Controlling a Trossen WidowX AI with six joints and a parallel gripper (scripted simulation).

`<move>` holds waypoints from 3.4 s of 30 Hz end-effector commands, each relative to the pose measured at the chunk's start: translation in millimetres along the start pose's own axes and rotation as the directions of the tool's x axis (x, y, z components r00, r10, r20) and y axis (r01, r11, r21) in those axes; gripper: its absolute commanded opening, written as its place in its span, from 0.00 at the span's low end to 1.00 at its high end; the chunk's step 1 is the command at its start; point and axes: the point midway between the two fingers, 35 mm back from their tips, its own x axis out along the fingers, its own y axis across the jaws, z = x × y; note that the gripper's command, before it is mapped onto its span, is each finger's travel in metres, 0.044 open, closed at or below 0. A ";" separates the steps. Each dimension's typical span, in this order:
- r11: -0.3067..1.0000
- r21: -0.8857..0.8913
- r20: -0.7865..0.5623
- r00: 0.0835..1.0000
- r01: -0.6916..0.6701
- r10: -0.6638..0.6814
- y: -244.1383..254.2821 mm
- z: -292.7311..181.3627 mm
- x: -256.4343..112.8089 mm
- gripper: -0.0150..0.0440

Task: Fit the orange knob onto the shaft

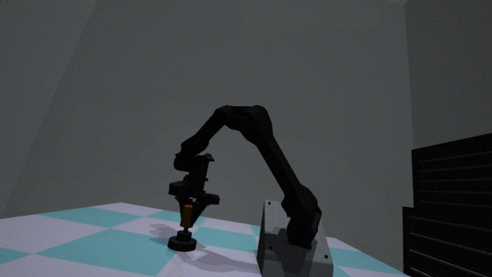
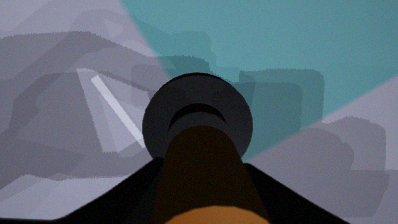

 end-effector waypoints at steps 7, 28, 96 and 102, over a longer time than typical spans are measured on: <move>1.000 -0.007 0.002 1.000 0.001 -0.001 -0.4 0.9 0.6 0.25; 0.977 -0.215 0.001 1.000 0.001 -0.001 -0.9 -0.3 -2.2 0.25; 0.911 -0.413 0.002 1.000 0.001 -0.001 -0.8 1.3 0.9 0.25; 0.911 -0.413 0.001 1.000 0.001 -0.001 -0.9 1.4 -3.0 0.25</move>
